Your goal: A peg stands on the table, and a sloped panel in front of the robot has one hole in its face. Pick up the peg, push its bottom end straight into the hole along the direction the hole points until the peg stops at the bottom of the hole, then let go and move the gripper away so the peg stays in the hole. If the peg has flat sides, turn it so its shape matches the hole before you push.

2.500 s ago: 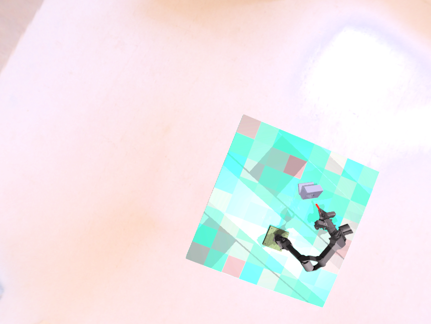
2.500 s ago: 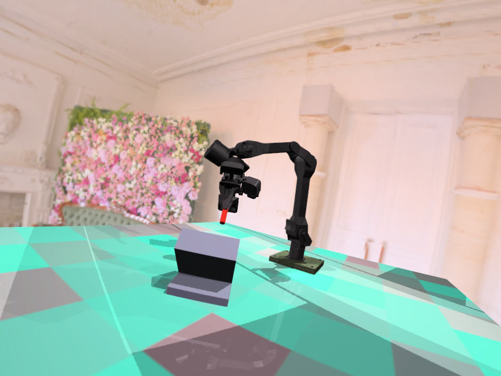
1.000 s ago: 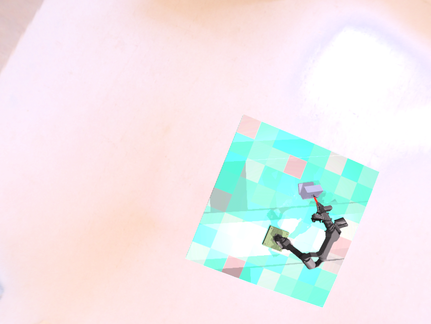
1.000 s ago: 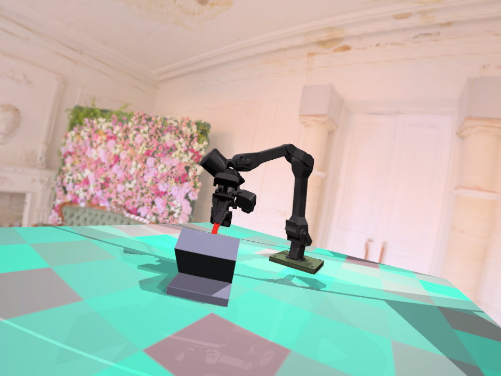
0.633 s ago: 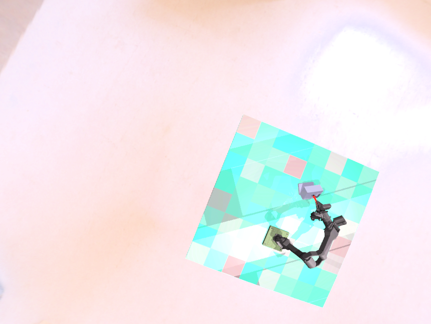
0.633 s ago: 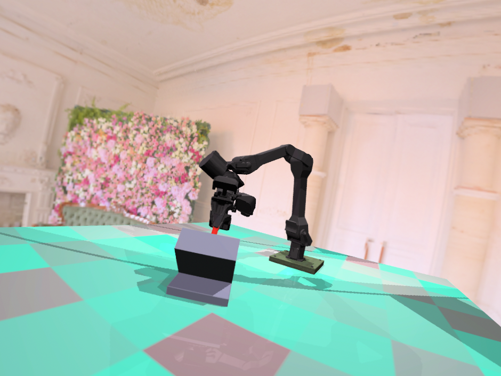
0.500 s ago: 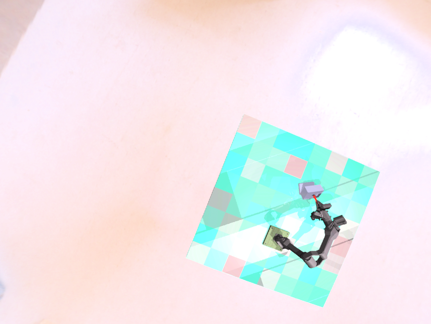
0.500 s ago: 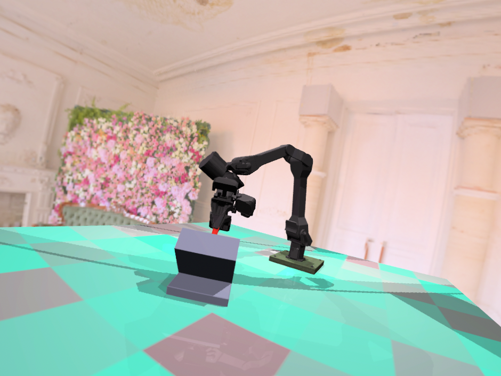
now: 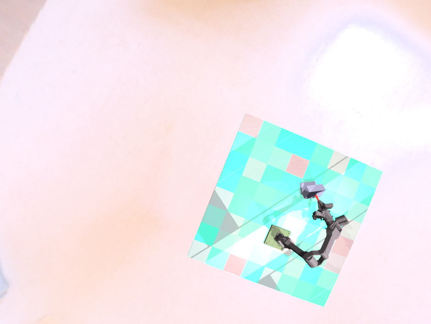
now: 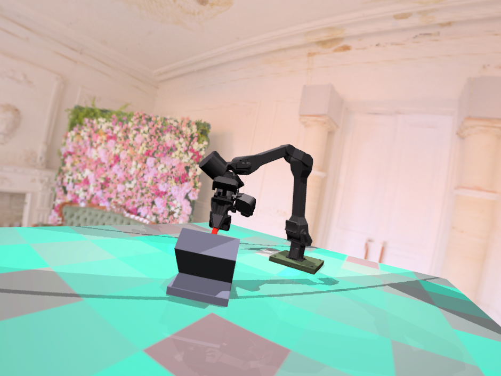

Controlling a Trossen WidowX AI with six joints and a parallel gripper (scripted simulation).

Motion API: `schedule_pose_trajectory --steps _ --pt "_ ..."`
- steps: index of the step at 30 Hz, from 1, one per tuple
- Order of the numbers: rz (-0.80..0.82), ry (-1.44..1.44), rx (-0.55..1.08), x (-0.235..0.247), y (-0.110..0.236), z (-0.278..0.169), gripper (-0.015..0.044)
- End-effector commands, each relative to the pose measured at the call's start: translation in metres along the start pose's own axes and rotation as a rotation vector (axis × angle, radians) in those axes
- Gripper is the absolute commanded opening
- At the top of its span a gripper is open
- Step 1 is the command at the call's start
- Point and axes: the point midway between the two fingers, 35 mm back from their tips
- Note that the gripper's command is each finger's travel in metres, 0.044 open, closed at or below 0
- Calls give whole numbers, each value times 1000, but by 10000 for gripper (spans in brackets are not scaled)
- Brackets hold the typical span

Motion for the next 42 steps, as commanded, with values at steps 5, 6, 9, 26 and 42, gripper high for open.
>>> schedule_pose_trajectory --steps 5,6,9,26,42 --pt "0 1 0 2 0 0 0" --pt "0 1 0 2 0 0 0" --pt "0 1 0 3 0 1 0" --pt "-1 1 0 4 -9 1 0" --pt "-1 1 0 4 -18 0 0"
Point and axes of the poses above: the point midway between the two fingers, 35 mm back from their tips, its own y axis back along the fingers, its own x axis across the jaws, z = x × y, and after that the axes turned 1 degree about -y, right-handed
